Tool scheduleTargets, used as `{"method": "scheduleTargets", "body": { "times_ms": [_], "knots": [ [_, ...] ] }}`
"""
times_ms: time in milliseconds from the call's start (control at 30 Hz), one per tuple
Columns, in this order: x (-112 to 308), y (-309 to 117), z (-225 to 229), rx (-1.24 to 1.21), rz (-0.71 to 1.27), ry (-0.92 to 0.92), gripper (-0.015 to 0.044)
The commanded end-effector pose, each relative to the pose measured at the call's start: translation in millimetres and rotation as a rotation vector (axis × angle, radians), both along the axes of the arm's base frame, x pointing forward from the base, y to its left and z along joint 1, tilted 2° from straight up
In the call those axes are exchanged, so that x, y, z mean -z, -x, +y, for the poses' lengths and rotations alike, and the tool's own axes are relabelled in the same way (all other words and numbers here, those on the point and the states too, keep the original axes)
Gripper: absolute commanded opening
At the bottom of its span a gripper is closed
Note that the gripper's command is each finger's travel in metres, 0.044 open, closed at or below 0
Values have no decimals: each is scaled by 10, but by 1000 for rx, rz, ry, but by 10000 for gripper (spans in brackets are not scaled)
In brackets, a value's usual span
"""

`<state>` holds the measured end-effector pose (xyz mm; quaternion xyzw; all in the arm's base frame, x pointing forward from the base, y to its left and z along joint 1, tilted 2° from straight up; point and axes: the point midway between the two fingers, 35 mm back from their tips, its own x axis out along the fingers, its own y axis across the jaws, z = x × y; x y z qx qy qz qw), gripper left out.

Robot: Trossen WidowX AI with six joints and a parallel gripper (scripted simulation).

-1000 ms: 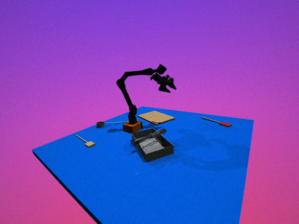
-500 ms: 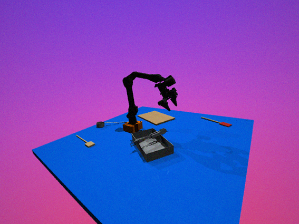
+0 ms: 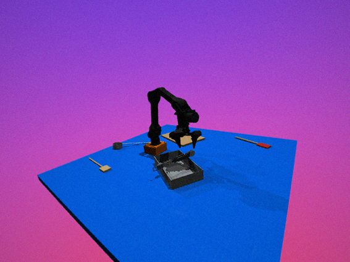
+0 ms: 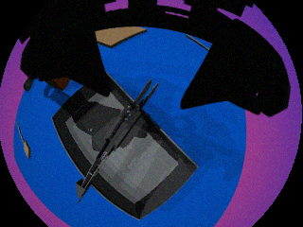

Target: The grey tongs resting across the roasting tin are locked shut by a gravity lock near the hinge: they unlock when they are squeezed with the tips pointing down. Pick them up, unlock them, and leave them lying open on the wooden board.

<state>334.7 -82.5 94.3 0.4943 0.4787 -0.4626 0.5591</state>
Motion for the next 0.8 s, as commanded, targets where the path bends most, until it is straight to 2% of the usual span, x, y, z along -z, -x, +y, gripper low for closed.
{"method": "scheduleTargets", "body": {
  "times_ms": [0, 767],
  "knots": [
    [225, 221, -445, 420, 94, -41, 440],
    [312, 168, -472, 419, 94, -41, 440]
  ]
}}
